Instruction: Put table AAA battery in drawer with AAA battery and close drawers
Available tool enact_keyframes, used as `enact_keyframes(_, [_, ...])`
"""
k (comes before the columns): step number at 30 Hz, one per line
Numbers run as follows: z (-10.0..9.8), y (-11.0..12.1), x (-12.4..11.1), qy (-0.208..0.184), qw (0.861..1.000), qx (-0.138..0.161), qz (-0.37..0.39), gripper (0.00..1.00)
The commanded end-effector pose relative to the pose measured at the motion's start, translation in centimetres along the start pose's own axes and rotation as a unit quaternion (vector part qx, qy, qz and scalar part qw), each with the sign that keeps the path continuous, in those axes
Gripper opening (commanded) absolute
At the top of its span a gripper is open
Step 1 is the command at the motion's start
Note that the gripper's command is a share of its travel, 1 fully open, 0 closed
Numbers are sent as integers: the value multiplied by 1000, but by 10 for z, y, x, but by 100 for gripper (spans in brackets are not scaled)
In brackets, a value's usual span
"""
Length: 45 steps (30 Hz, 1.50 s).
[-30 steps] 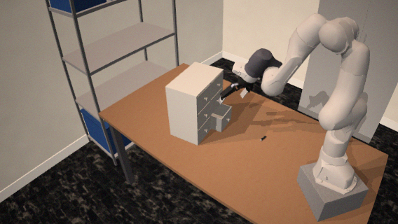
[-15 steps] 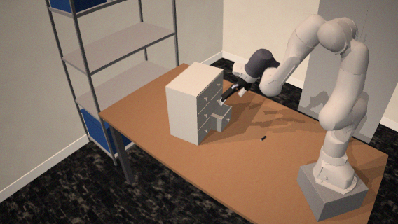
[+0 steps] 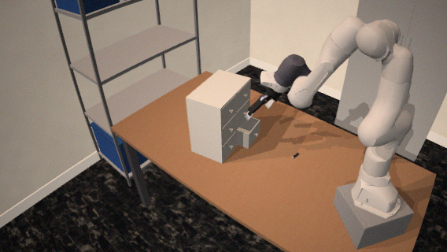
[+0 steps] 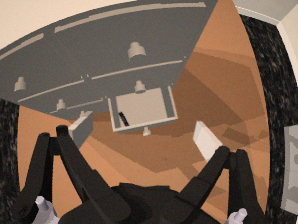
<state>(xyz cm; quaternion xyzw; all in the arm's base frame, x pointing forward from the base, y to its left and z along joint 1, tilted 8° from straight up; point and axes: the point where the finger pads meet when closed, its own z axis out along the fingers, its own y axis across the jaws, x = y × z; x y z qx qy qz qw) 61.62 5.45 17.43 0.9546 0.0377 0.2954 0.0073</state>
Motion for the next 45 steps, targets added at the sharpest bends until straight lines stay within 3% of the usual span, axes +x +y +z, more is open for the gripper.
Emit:
enact_keyframes(1, [1,1,1,-24,998,38,-52,100])
enact_keyframes(45, [3,1,2,-24,996,44,-74,100])
